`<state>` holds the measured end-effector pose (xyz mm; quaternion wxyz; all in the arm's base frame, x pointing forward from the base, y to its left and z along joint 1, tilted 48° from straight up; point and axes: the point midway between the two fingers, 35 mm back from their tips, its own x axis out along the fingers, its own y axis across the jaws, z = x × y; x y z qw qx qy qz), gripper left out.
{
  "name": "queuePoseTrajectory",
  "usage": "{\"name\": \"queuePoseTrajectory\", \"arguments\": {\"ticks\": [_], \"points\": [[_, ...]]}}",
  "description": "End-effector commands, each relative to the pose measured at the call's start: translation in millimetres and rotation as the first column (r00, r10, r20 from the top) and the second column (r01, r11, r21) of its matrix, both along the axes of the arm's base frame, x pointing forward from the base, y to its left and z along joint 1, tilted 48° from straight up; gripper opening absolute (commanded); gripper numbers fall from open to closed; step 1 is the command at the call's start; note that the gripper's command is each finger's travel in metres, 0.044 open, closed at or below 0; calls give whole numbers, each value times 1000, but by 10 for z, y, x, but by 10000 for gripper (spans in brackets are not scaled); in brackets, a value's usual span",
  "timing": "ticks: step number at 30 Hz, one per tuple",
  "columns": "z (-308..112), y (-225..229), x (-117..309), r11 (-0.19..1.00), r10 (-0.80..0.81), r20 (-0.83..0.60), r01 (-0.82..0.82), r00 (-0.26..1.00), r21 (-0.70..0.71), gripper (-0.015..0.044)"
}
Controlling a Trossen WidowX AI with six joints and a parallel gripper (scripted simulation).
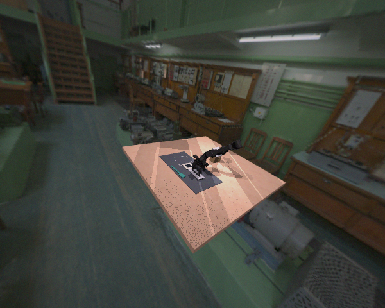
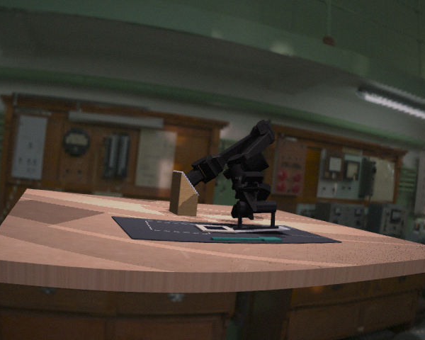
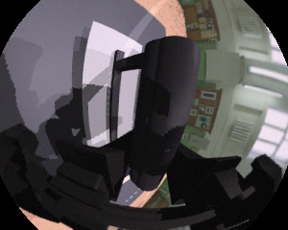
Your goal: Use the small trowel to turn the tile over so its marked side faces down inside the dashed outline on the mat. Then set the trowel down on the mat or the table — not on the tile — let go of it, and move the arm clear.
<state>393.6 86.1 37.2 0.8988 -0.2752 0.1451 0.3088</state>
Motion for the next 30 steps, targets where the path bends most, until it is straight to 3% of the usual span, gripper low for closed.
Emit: {"name": "queuePoseTrajectory", "arguments": {"ticks": [1, 9, 14, 30], "points": [[-81, -97, -25, 1000, -16, -11, 16, 1000, -3, 0], [-116, -134, -36, 1000, -16, -11, 16, 1000, -7, 0], [-20, -180, -28, 996, -11, -15, 9, 1000, -92, 0], [9, -717, -64, 994, -10, -16, 8, 1000, -111, 0]]}}
